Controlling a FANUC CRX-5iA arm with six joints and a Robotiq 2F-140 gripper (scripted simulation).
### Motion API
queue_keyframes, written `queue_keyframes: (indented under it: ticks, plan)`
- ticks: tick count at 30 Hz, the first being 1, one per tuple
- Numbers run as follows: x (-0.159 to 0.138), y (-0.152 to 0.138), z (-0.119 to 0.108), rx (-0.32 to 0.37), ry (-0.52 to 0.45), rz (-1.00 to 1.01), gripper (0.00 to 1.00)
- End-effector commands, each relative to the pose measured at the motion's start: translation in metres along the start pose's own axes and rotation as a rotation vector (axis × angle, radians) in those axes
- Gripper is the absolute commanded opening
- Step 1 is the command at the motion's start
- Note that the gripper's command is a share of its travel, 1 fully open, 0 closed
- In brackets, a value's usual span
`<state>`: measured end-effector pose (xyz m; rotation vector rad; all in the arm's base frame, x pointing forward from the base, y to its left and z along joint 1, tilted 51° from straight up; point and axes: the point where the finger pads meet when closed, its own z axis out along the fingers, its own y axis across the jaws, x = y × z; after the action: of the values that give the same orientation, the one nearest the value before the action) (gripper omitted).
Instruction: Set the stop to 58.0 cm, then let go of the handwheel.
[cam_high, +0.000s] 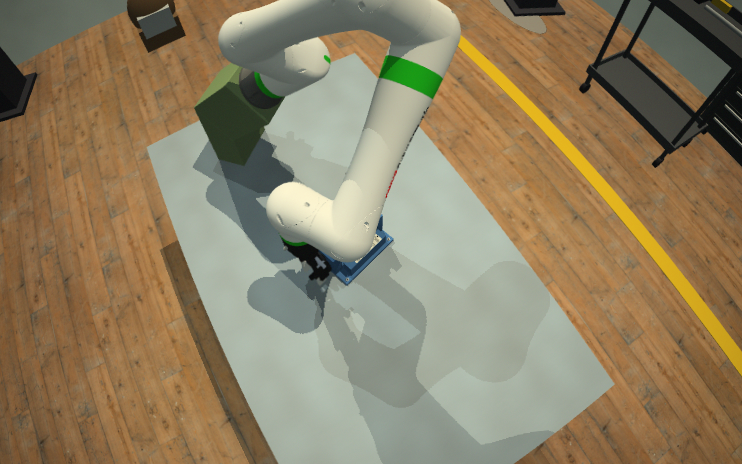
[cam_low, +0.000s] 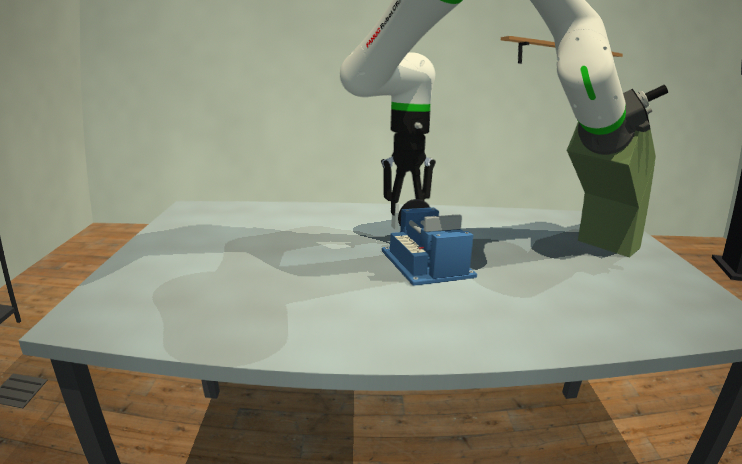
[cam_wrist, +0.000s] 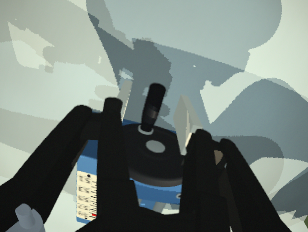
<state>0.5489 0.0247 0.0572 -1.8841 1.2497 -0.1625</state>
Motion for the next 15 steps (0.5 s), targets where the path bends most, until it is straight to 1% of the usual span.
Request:
queue_keyframes:
  ticks: [1,15]
  plan:
    - [0.0003,-0.0002,0.0046,0.0,0.0,0.0,0.33]
    - [0.0003,-0.0002,0.0069,0.0,0.0,0.0,0.33]
